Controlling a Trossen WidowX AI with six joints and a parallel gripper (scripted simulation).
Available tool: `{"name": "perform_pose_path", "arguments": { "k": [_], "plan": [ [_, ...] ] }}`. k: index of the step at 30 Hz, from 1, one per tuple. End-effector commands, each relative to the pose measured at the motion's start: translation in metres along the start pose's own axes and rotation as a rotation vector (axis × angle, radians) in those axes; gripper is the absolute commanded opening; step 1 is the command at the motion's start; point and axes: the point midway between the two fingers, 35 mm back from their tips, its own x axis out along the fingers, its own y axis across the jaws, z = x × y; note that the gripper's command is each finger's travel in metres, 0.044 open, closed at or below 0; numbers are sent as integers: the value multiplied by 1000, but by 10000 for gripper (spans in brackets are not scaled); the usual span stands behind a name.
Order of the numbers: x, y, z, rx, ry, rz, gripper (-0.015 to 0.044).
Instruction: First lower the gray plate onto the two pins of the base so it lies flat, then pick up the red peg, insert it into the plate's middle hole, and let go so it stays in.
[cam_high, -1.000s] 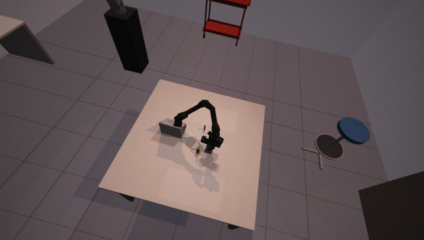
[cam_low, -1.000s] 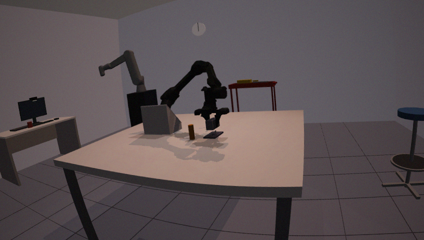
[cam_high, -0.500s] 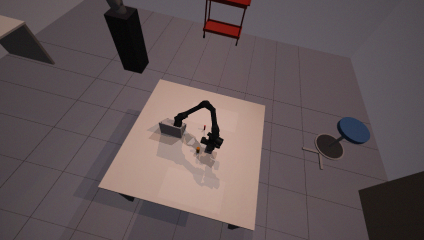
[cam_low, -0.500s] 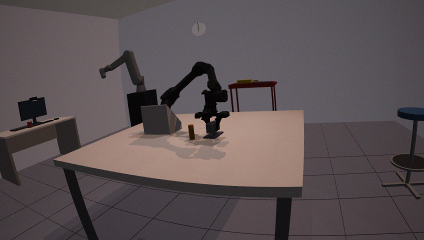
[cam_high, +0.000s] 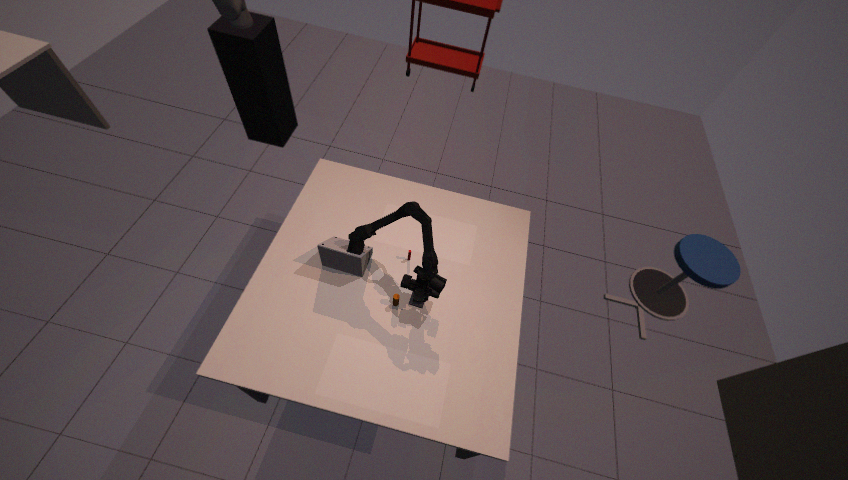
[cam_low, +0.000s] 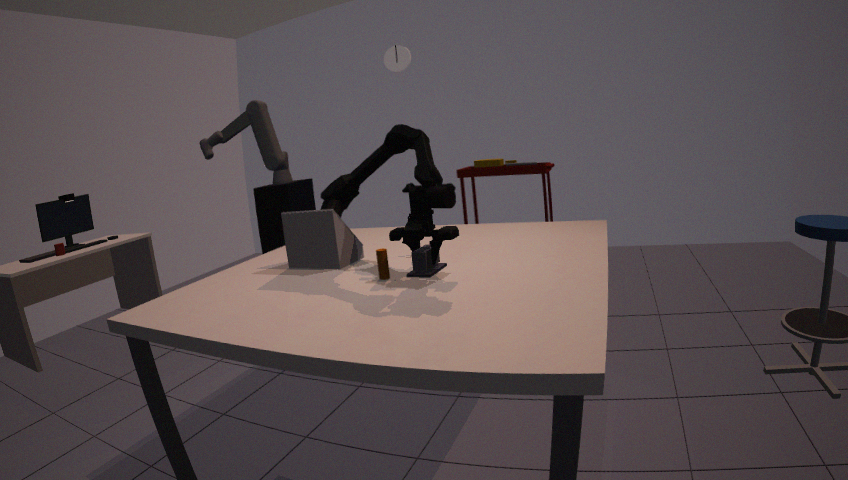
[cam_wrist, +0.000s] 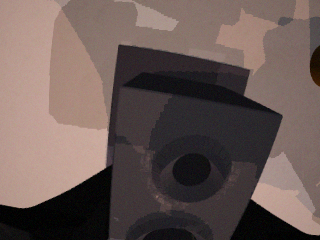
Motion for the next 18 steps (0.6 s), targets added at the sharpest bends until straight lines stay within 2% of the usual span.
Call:
{"name": "perform_pose_path", "arguments": {
  "k": [1,16,18],
  "plan": [
    [0,0,0,0,0,0,26],
    [0,0,0,0,0,0,420],
    [0,0,0,0,0,0,440]
  ]
}}
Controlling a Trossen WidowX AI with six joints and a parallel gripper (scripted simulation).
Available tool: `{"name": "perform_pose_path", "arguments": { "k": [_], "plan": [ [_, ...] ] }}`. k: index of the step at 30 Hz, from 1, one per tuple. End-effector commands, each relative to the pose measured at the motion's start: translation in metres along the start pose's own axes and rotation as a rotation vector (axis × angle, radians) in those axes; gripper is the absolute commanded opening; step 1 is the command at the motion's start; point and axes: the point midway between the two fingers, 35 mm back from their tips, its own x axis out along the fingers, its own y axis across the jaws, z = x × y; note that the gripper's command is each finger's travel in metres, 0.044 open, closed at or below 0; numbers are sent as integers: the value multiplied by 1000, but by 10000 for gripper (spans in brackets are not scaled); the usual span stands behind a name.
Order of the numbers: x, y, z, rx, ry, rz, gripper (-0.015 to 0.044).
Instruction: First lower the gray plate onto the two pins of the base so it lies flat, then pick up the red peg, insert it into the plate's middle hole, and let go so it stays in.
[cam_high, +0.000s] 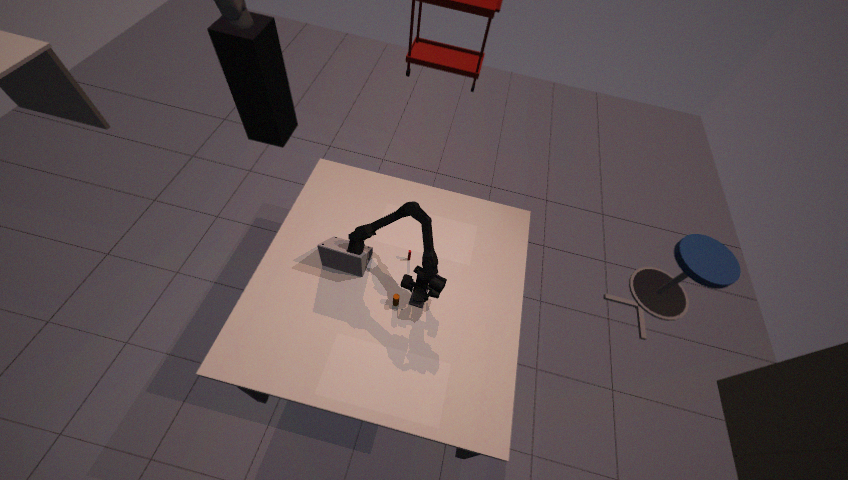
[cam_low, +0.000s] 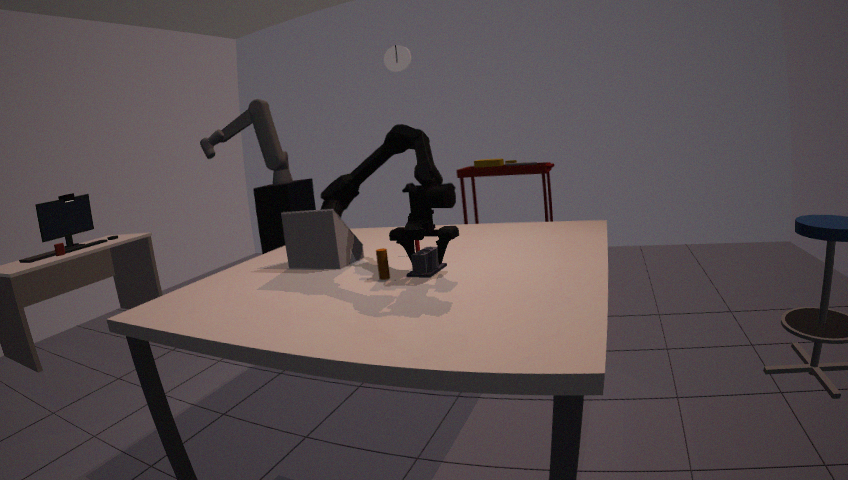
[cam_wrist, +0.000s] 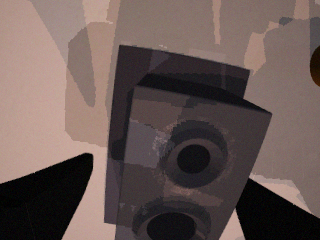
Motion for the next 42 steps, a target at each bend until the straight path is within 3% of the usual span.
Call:
{"name": "perform_pose_path", "arguments": {
  "k": [1,5,10,13,20,34,38,42],
  "plan": [
    [0,0,0,0,0,-1,440],
    [-11,2,1,0,-2,0,440],
    [-95,4,2,3,-8,-1,440],
    [-120,1,1,4,-5,-2,440],
    [-121,3,1,-1,-5,-2,440],
    [-122,-80,-153,-416,-5,-6,440],
    [-117,-111,-178,-520,4,-6,440],
    [-117,-106,-179,-525,5,-6,440]
  ]
}}
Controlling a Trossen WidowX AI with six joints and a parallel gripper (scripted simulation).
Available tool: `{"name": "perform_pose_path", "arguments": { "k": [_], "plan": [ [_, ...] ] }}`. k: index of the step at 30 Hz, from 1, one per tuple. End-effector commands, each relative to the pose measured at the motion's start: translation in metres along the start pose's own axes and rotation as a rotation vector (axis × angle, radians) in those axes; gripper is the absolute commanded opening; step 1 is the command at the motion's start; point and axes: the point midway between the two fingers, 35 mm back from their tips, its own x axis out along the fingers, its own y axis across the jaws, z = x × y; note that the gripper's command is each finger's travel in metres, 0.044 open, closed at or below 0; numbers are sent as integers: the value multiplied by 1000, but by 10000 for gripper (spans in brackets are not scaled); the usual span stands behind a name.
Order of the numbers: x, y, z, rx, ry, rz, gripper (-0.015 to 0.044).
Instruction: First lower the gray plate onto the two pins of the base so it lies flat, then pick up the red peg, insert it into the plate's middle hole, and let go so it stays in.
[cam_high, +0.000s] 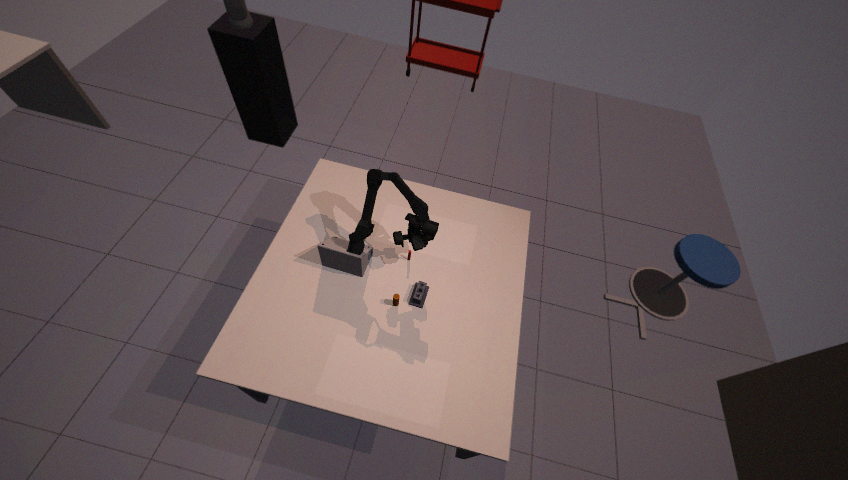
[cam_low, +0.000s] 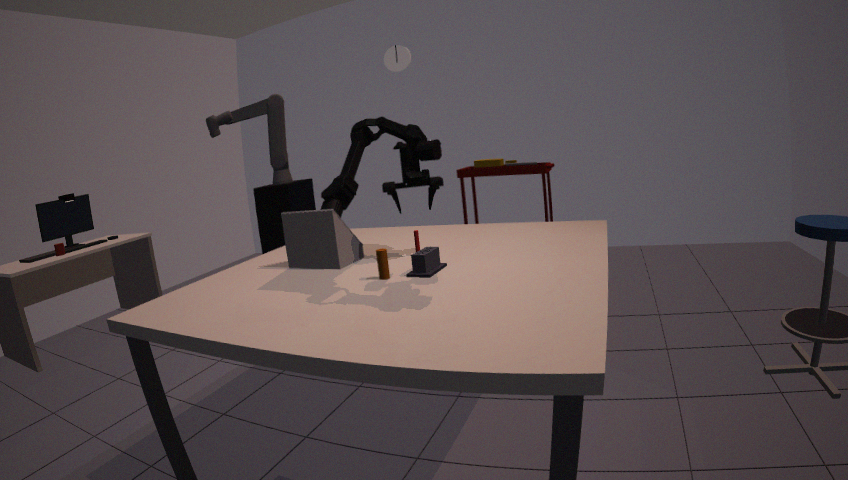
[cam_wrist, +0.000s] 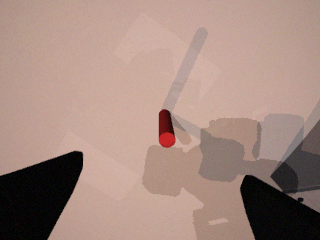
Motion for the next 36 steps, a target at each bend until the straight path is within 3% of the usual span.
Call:
{"name": "perform_pose_path", "arguments": {
  "k": [1,5,36],
  "plan": [
    [5,-2,-6,-25,8,-1,440],
    [30,-2,-7,-25,9,0,440],
    [77,-3,-6,-26,8,0,440]
  ]
}}
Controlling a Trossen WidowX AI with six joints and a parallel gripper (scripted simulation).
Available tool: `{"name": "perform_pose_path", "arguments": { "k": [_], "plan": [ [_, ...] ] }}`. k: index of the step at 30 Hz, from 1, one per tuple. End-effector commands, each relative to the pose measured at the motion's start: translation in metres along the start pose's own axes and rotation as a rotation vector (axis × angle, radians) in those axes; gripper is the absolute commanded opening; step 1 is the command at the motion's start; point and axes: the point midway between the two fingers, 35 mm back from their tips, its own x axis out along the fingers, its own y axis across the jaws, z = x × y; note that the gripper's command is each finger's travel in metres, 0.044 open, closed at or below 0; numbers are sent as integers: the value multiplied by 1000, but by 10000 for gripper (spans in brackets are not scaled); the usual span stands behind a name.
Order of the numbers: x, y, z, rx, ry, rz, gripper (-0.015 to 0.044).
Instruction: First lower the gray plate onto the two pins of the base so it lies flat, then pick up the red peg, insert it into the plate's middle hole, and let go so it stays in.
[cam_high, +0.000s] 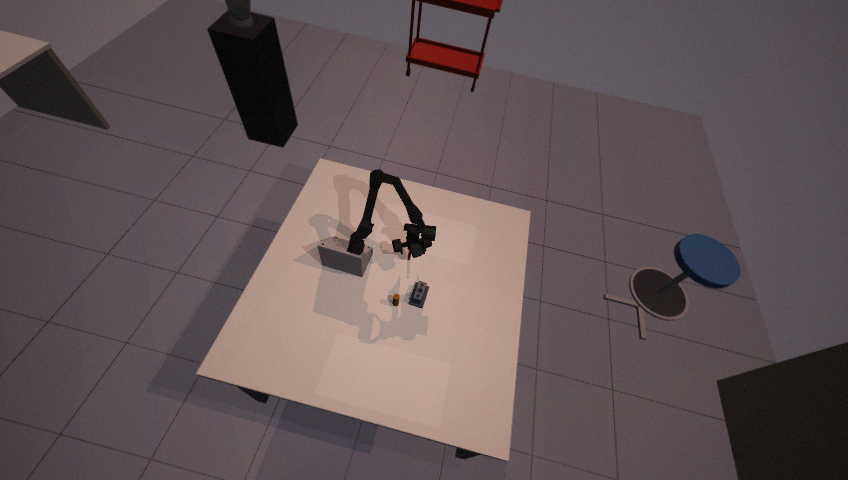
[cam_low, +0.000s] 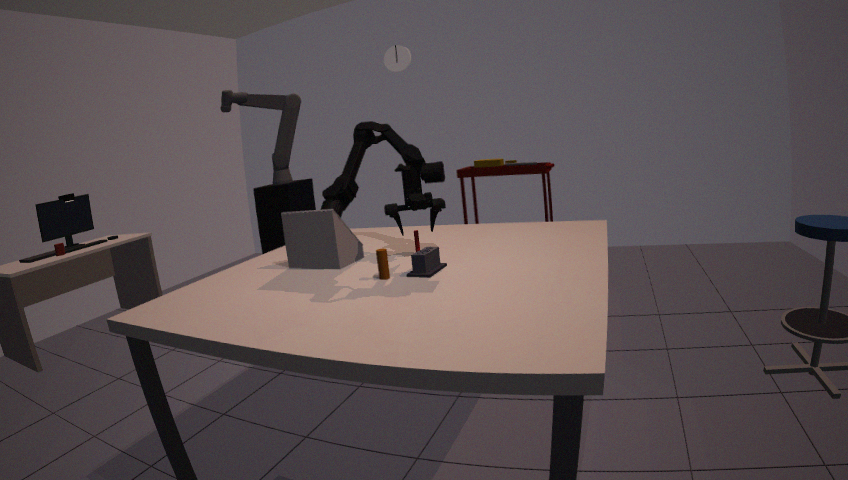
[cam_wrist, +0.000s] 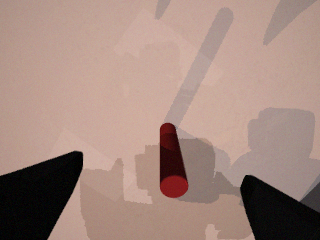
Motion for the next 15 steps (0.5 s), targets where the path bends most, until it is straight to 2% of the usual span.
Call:
{"name": "perform_pose_path", "arguments": {
  "k": [1,15],
  "plan": [
    [8,-3,0,8,0,-5,440],
    [30,-4,-2,8,3,-4,440]
  ]
}}
